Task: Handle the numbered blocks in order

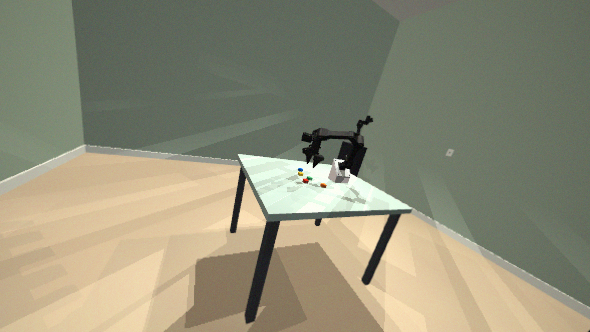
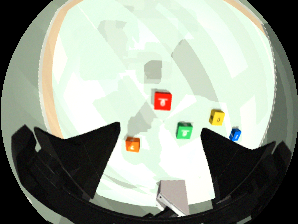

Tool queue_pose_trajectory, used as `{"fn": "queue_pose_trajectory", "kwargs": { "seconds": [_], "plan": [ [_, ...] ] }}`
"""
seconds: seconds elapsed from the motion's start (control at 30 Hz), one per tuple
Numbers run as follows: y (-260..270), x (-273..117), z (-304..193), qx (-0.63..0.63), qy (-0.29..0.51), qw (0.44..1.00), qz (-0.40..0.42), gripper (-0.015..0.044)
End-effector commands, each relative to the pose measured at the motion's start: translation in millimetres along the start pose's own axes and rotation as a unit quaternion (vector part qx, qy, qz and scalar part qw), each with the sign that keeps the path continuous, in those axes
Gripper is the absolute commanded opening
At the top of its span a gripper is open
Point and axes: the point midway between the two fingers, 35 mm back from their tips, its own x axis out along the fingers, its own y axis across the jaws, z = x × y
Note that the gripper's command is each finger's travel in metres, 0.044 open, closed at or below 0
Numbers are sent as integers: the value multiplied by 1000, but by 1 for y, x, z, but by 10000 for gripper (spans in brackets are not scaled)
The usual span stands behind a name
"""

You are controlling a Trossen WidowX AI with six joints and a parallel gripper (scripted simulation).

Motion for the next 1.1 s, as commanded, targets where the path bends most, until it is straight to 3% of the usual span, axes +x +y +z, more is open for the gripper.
{"fn": "queue_pose_trajectory", "kwargs": {
  "seconds": [0.0,0.23,1.07],
  "plan": [
    [-16,-1,1,-1,0,1000,-3,400],
    [-135,-2,-18,-1,0,1000,-4,400],
    [-138,-1,-19,-1,0,1000,-4,400]
  ]
}}
